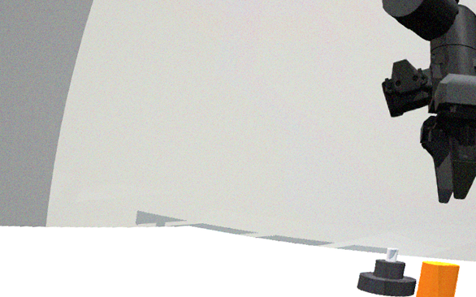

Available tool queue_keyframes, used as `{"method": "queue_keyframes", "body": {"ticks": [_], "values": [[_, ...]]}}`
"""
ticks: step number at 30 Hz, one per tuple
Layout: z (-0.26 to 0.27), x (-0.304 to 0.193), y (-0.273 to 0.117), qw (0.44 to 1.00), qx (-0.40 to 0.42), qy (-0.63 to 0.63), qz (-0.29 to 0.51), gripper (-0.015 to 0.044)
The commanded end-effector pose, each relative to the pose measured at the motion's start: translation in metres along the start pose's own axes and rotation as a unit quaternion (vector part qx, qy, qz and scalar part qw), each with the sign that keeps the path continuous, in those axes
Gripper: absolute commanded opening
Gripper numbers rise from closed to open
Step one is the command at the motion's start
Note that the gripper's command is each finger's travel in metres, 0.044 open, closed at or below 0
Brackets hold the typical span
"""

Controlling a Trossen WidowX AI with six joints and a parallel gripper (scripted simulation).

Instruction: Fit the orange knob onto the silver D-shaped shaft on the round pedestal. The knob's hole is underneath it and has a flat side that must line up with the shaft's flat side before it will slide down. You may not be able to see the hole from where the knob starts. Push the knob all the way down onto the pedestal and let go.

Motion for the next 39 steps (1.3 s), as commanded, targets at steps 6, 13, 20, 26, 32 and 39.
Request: {"method": "queue_keyframes", "body": {"ticks": [6, 13, 20, 26, 32, 39], "values": [[0.0, 0.001, 0.0, 0.999, 0.0, 0.05, -0.002, 0.044], [0.0, 0.001, 0.033, 0.999, 0.0, 0.051, -0.003, 0.044], [0.0, 0.0, 0.048, 0.999, -0.001, 0.051, -0.003, 0.044], [0.001, 0.001, 0.054, 0.999, 0.0, 0.051, -0.003, 0.044], [0.001, 0.001, 0.064, 0.999, 0.0, 0.051, -0.003, 0.044], [0.001, 0.002, 0.075, 0.999, 0.0, 0.051, -0.003, 0.044]]}}
Point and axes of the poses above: the point midway between the two fingers, 35 mm back from their tips, its own y axis out along the fingers, its own z axis across the jaws, x = y × z, the point moved 2 cm from there along -y, back along the fingers, and after that the axes turned 8 degrees about y, right-handed, at the moved point
